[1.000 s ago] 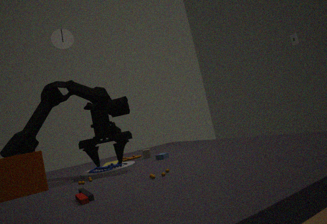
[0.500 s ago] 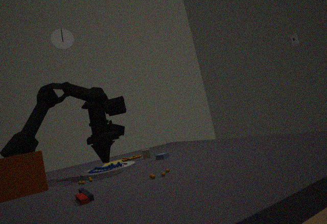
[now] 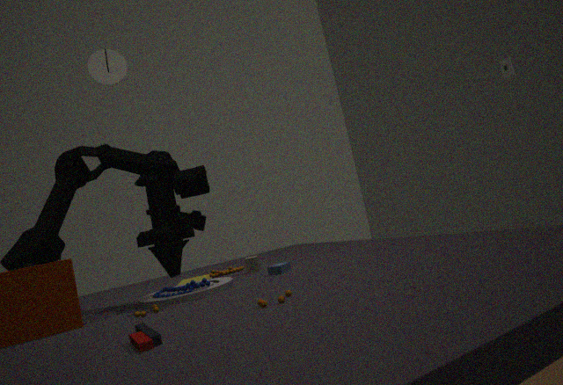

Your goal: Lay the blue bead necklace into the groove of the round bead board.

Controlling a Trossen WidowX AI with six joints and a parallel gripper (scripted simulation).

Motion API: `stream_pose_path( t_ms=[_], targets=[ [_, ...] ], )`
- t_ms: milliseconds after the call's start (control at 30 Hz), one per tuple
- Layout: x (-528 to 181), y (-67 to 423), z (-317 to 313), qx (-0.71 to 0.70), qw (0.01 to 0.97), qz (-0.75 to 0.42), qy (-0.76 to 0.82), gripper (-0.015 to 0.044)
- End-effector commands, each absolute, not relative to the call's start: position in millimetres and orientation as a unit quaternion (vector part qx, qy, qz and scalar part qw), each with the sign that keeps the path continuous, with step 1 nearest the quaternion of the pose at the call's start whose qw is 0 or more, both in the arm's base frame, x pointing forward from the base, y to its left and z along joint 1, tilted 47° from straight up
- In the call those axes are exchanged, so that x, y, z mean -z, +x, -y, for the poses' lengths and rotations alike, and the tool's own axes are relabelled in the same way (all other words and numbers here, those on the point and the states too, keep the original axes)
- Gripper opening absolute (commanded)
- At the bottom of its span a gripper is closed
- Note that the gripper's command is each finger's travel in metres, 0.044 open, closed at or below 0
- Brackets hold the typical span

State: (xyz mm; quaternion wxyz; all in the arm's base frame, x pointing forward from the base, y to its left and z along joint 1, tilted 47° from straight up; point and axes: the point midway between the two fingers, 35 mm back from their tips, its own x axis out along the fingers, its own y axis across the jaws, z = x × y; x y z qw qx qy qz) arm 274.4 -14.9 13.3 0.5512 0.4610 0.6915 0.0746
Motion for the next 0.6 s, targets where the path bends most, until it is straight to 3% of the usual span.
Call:
stream_pose_path(
  t_ms=[0,567],
  targets=[
    [-48.9,261.7,-6.2,0.192,0.332,-0.666,0.640,0.0120],
    [-49.7,261.2,-6.8,0.208,0.316,-0.661,0.648,0.0120]
  ],
)
